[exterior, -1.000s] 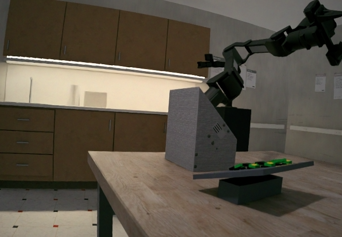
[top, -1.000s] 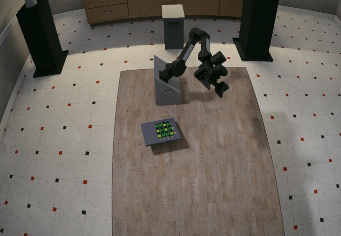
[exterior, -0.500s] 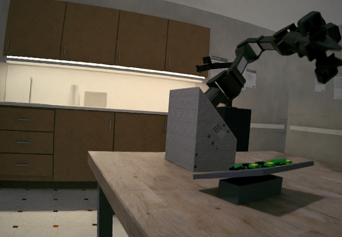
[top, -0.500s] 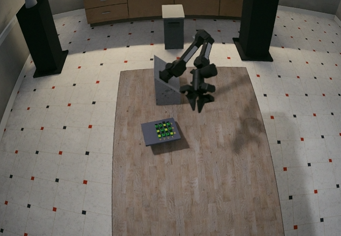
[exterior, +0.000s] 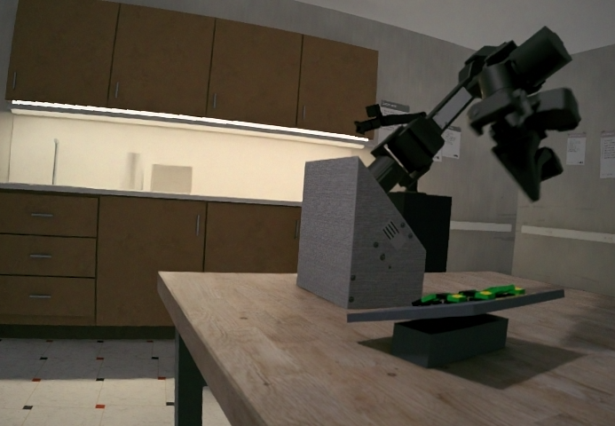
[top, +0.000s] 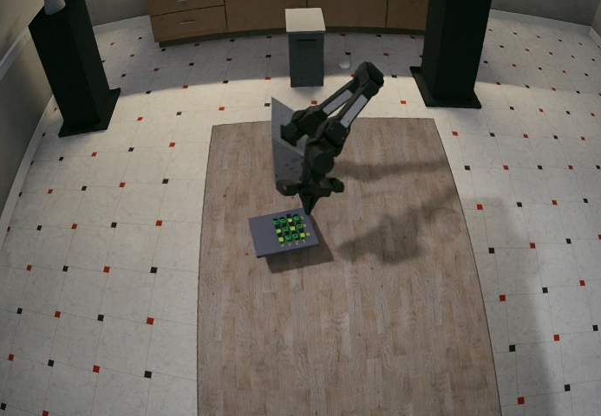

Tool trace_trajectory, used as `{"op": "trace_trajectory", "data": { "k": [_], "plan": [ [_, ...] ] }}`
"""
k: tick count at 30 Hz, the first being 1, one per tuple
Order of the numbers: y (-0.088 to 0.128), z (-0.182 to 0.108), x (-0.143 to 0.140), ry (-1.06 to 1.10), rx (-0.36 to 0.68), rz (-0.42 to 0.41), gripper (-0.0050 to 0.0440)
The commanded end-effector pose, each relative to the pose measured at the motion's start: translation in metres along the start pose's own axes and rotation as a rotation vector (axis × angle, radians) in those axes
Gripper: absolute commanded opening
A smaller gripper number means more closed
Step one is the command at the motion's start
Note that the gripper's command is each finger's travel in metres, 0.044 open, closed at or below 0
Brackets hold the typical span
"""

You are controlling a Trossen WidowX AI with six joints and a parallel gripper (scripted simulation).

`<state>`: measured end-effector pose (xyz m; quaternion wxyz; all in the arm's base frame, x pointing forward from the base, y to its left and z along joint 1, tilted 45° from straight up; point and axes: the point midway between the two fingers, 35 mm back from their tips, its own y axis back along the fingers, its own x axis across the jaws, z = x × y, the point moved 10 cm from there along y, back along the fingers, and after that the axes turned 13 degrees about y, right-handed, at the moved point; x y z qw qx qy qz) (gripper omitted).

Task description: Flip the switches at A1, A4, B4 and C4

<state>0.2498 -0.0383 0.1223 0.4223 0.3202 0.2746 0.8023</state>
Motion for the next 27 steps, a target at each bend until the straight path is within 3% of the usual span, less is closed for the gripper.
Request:
{"op": "trace_trajectory", "data": {
  "k": [1,4,8,13,19,27],
  "plan": [
    [-0.02,-0.022,-0.019,-0.106,0.084,0.185,0.0],
    [-0.028,-0.039,-0.022,-0.191,0.11,0.275,0.0],
    [-0.029,-0.042,-0.023,-0.208,0.113,0.293,0.0],
    [-0.031,-0.042,-0.022,-0.207,0.115,0.295,-0.0002],
    [-0.06,-0.054,-0.007,-0.238,0.12,0.296,-0.0005],
    [-0.063,-0.053,-0.007,-0.225,0.105,0.289,-0.0043]
  ]
}}
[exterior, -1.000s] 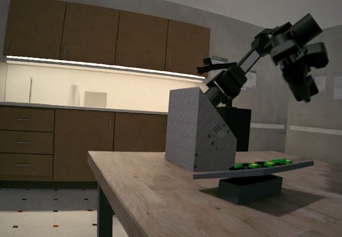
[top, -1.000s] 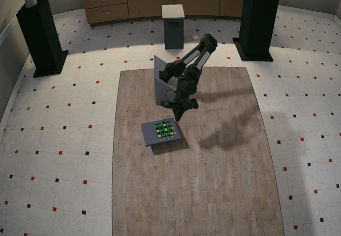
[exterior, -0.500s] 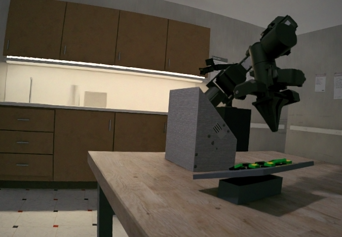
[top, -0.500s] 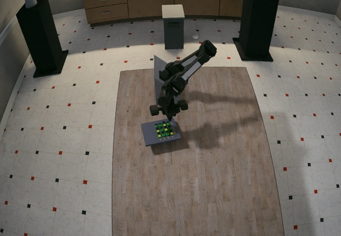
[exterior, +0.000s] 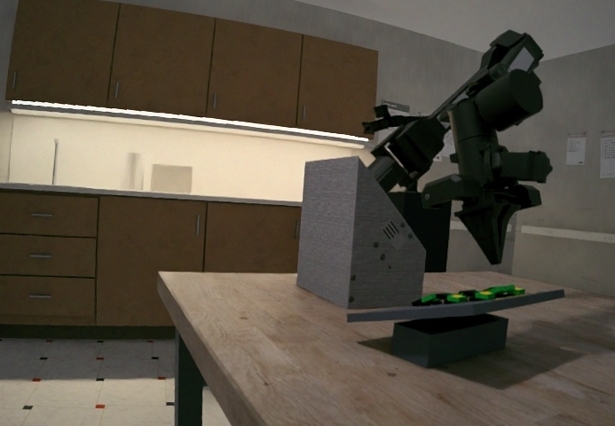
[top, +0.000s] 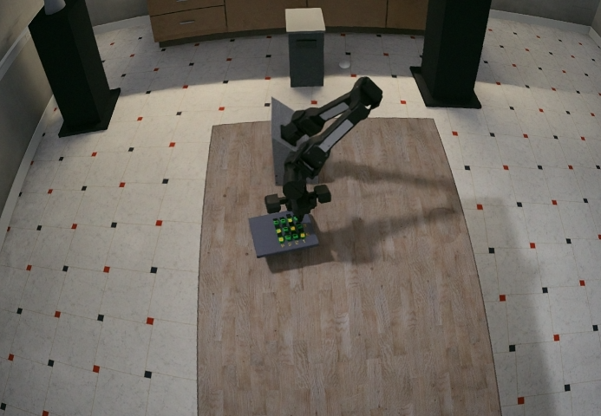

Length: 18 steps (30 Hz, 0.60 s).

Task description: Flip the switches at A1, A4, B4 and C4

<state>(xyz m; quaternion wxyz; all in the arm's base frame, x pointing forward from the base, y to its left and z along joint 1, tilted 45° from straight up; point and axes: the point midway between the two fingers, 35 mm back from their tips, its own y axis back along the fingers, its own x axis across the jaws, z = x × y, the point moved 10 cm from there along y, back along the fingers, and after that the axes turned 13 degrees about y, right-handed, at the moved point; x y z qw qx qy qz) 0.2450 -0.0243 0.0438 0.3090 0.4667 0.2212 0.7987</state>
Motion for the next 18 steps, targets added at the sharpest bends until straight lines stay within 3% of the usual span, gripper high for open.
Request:
{"op": "trace_trajectory", "data": {
  "k": [1,18],
  "plan": [
    [-0.004,-0.001,0.0,-0.002,-0.009,-0.005,-0.005],
    [-0.025,-0.001,0.0,-0.002,-0.009,-0.007,-0.005]
  ]
}}
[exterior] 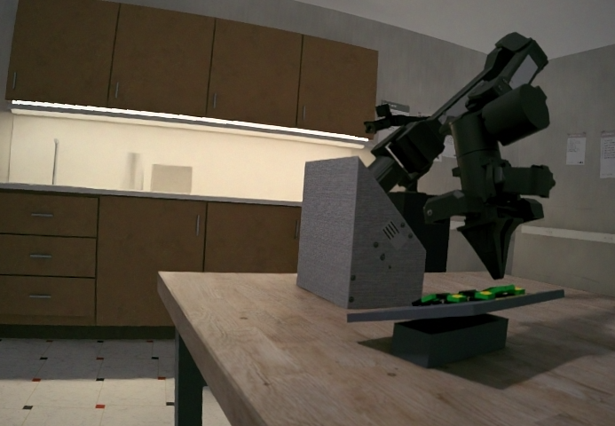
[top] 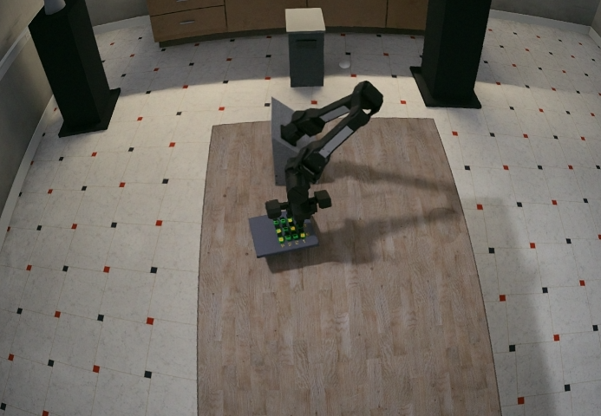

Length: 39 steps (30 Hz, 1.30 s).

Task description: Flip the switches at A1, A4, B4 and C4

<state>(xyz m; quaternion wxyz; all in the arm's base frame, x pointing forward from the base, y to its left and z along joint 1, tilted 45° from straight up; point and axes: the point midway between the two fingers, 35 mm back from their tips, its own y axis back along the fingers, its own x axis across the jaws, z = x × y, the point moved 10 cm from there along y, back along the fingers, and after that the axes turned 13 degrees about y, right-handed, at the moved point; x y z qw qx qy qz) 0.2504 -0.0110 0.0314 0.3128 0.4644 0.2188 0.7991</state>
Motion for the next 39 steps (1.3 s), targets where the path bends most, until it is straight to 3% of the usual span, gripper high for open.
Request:
{"op": "trace_trajectory", "data": {
  "k": [1,39],
  "plan": [
    [-0.0069,-0.0011,0.0002,-0.003,0.0,-0.003,-0.005],
    [-0.0097,-0.0001,0.0001,0.0,-0.003,-0.002,-0.005]
  ]
}}
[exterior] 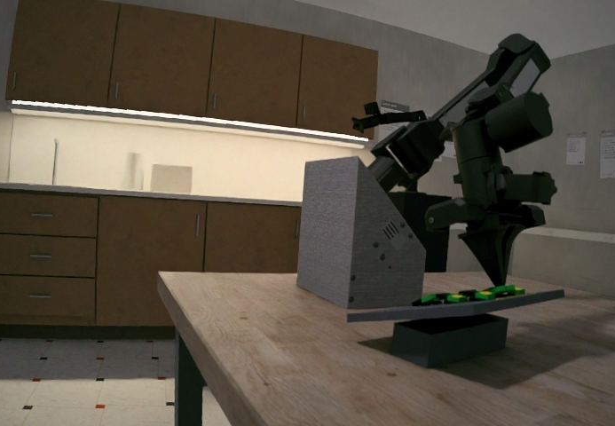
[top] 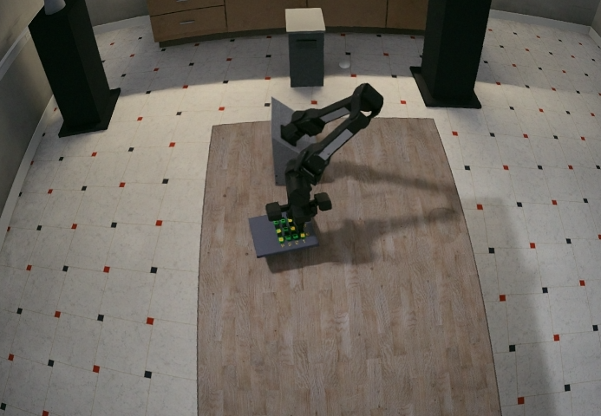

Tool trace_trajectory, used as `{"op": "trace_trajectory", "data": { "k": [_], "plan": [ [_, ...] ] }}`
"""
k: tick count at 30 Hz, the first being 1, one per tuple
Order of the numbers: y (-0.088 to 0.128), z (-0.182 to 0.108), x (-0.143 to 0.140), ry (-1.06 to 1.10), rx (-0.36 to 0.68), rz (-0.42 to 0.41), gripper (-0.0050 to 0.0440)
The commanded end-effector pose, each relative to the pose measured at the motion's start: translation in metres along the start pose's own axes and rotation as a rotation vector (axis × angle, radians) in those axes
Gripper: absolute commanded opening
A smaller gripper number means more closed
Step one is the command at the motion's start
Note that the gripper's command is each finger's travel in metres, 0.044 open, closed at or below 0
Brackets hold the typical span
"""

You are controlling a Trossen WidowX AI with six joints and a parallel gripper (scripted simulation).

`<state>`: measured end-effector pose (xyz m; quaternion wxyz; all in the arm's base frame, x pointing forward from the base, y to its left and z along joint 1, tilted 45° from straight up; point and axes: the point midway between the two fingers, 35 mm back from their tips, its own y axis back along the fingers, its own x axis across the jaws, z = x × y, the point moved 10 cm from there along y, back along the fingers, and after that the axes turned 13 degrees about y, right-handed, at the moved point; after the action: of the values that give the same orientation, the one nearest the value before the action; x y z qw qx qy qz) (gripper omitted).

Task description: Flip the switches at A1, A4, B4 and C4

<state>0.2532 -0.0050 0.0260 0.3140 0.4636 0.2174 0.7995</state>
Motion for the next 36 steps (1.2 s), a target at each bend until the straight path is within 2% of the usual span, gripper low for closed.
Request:
{"op": "trace_trajectory", "data": {
  "k": [1,25,28,30,36],
  "plan": [
    [-0.002,0.0,0.0,0.0,0.002,-0.001,-0.005],
    [-0.003,0.0,0.0,0.002,-0.002,-0.003,-0.005],
    [0.011,0.008,-0.002,0.023,-0.012,-0.007,-0.005],
    [0.031,0.016,-0.005,0.071,-0.039,-0.027,-0.005],
    [0.049,0.016,-0.005,0.069,-0.029,-0.027,-0.005]
  ]
}}
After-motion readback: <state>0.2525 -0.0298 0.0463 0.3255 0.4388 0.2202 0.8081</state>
